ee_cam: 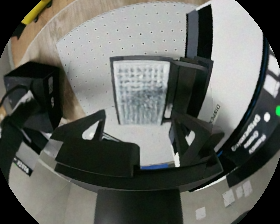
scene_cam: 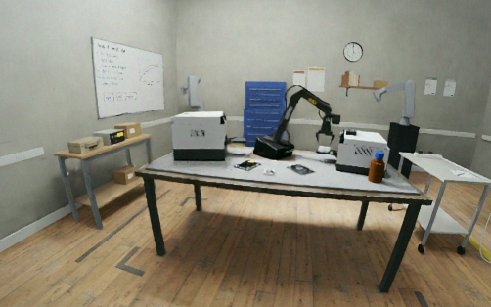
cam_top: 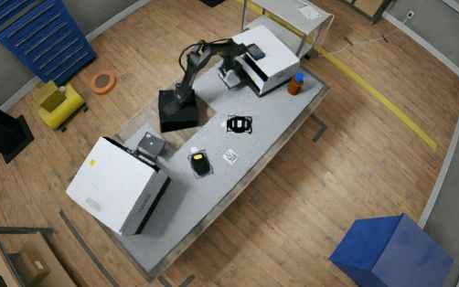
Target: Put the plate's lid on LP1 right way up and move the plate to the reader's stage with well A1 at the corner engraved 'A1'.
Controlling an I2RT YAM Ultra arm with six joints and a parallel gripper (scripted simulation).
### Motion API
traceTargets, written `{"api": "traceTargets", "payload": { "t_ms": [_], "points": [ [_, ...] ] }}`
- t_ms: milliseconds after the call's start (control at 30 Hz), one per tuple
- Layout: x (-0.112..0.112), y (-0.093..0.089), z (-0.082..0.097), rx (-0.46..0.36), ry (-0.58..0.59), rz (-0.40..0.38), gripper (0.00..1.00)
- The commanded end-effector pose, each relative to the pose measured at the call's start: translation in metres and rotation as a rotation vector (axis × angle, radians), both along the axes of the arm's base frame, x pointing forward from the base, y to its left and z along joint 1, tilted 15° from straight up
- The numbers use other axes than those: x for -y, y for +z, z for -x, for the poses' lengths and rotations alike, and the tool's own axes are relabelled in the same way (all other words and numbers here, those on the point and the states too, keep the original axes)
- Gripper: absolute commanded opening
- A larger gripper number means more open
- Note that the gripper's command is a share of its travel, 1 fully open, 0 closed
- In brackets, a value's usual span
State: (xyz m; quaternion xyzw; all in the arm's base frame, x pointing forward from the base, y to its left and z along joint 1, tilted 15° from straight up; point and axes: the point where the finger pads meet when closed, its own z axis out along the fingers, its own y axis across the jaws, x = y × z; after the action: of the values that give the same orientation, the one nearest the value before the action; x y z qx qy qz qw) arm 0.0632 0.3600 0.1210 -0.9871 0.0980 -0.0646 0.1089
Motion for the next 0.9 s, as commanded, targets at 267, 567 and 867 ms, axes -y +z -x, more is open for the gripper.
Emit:
{"api": "traceTargets", "payload": {
  "t_ms": [267,567,867],
  "points": [
    [-0.007,-0.010,-0.003,-0.008,0.003,-0.022,1.00],
    [-0.018,-0.003,-0.003,-0.002,0.008,-0.070,1.00],
    [-0.008,-0.036,-0.006,-0.010,0.002,-0.005,1.00]
  ]
}}
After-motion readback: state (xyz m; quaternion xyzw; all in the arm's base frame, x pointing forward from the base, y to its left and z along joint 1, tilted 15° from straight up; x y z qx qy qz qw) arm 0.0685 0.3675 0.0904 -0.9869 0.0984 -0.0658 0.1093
